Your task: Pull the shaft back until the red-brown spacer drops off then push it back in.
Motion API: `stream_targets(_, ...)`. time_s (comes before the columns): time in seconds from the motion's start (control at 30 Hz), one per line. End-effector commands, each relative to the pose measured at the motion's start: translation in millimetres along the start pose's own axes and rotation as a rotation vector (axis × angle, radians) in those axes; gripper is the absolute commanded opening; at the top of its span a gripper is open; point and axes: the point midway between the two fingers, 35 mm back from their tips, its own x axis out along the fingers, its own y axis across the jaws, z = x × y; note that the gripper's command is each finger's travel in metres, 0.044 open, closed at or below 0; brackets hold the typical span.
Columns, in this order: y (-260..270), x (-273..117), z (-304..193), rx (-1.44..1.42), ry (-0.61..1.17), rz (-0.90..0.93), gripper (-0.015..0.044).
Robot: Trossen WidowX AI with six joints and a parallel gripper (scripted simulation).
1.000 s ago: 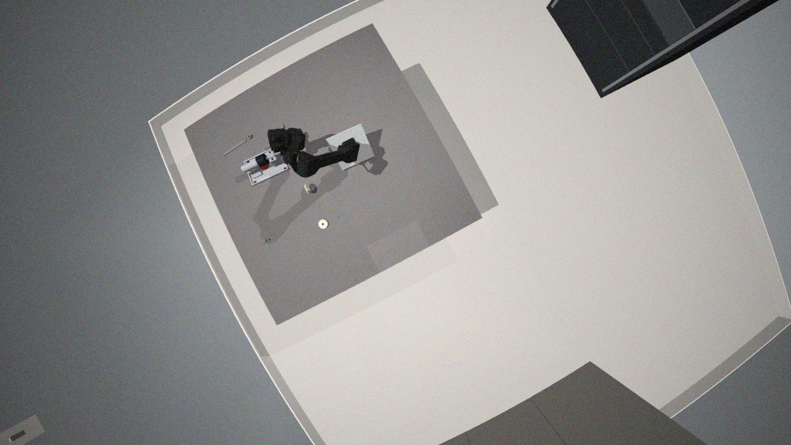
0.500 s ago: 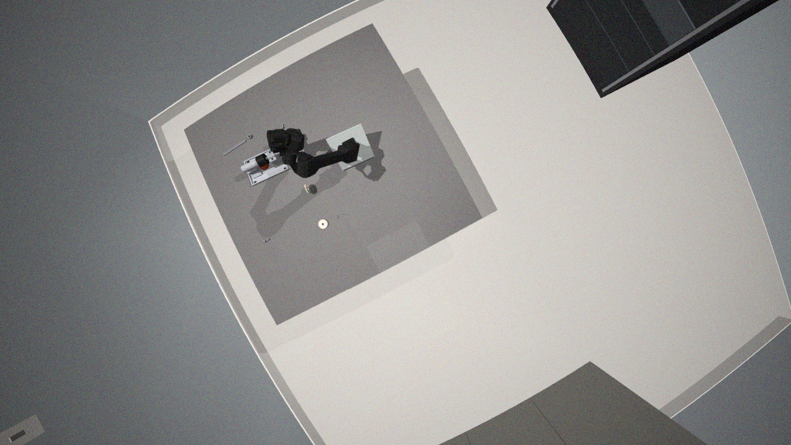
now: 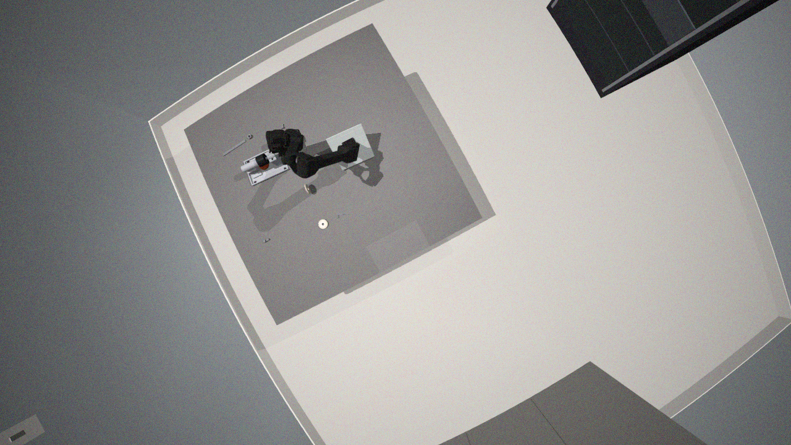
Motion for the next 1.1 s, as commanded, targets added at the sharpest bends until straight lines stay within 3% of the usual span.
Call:
stream_targets(0.0, 0.3, 1.9, 3.6, -0.004, -0.003, 0.002, 0.0000)
stream_targets(0.6, 0.6, 4.0, 5.7, -0.004, -0.003, 0.002, 0.0000)
stream_targets(1.07, -1.2, -5.7, 2.5, 0.001, 0.002, -0.002, 0.0367)
